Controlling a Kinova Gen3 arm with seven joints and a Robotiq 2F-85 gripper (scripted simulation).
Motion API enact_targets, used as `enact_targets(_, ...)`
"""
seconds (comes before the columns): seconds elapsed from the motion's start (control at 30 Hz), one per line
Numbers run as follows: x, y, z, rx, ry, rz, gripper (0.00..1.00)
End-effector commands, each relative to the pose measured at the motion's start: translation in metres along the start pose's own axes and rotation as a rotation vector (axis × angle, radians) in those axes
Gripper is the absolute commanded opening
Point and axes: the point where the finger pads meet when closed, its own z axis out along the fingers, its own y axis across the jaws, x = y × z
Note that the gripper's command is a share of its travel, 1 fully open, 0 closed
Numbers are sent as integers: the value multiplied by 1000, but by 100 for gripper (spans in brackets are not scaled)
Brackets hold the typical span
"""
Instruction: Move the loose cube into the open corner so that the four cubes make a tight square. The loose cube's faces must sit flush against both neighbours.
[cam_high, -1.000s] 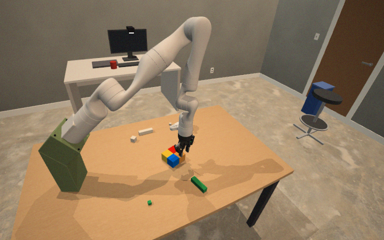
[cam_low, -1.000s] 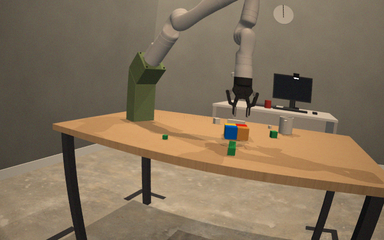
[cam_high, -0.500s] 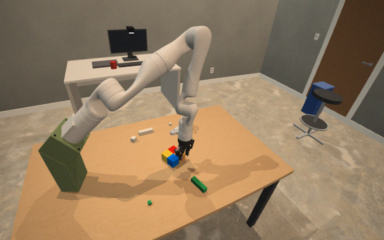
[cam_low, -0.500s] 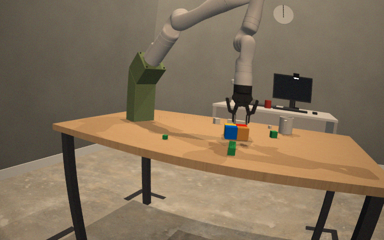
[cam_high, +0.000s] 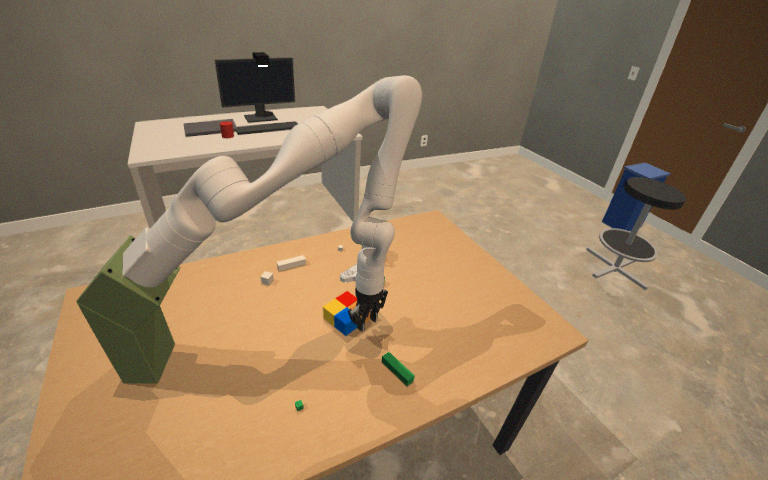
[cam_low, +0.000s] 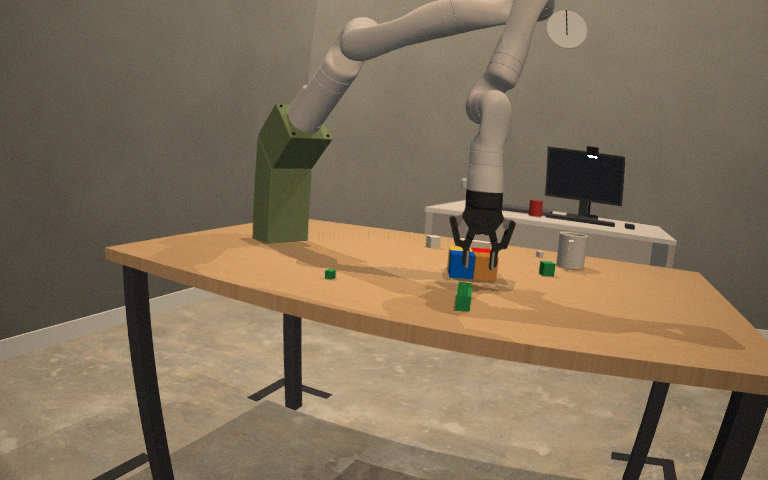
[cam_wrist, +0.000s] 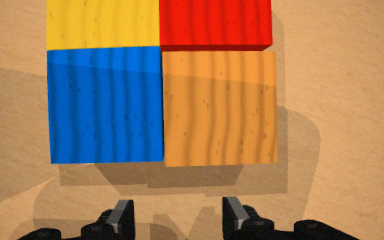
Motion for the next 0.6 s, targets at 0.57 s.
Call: enact_targets(0.57, -3, -6, 12, 12, -7, -1, 54)
